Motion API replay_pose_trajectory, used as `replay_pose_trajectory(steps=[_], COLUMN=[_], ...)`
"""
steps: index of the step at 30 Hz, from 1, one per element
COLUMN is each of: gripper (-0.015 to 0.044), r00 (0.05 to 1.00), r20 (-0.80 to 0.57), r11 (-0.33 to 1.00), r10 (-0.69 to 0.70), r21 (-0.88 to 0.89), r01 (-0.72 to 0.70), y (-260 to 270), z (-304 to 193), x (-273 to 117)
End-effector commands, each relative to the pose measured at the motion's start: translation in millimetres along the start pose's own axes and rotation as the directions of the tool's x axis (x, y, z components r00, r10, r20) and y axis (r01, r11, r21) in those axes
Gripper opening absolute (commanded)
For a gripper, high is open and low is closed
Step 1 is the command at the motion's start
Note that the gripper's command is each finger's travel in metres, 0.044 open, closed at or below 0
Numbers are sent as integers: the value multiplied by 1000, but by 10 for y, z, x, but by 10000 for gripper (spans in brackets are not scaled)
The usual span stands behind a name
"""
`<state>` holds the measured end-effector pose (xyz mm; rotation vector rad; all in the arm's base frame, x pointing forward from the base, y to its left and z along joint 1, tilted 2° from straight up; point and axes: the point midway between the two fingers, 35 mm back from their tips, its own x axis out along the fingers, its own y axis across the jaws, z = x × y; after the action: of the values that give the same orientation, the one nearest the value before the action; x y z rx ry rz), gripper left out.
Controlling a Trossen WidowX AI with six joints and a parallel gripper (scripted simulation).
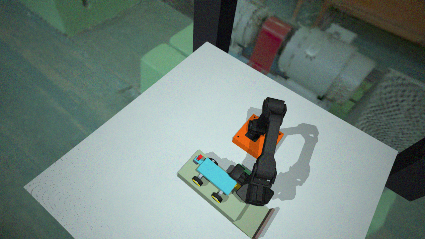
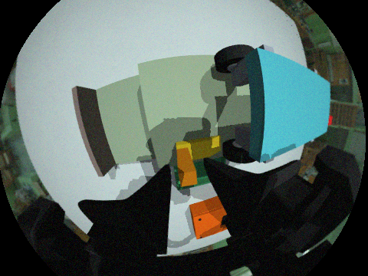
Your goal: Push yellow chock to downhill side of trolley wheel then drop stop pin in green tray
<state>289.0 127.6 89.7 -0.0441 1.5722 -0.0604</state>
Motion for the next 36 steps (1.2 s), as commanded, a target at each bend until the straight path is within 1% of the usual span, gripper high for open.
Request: replay_pose_trajectory(steps=[1, 16, 17, 20, 22, 24, 27, 36], gripper=[190, 190, 216, 295, 242, 190, 190, 190], r00=[1000, 1000, 1000, 1000, 1000, 1000, 993, 992], r20=[7, 6, 4, 4, 5, 29, 116, 113], r11=[1000, 1000, 1000, 1000, 1000, 996, 982, 874], r10=[-2, -3, 0, 0, -3, -7, -14, -60], r21=[1, 1, -3, -3, -26, -90, -187, -474], r01=[2, 3, 1, 1, 3, 10, 35, 107], y=[6, 9, 13, 13, -17, -83, -154, -630], z=[11, 11, 4, 4, 20, 94, 294, 421], x=[-149, -568, -489, -489, -492, -516, -601, -639])
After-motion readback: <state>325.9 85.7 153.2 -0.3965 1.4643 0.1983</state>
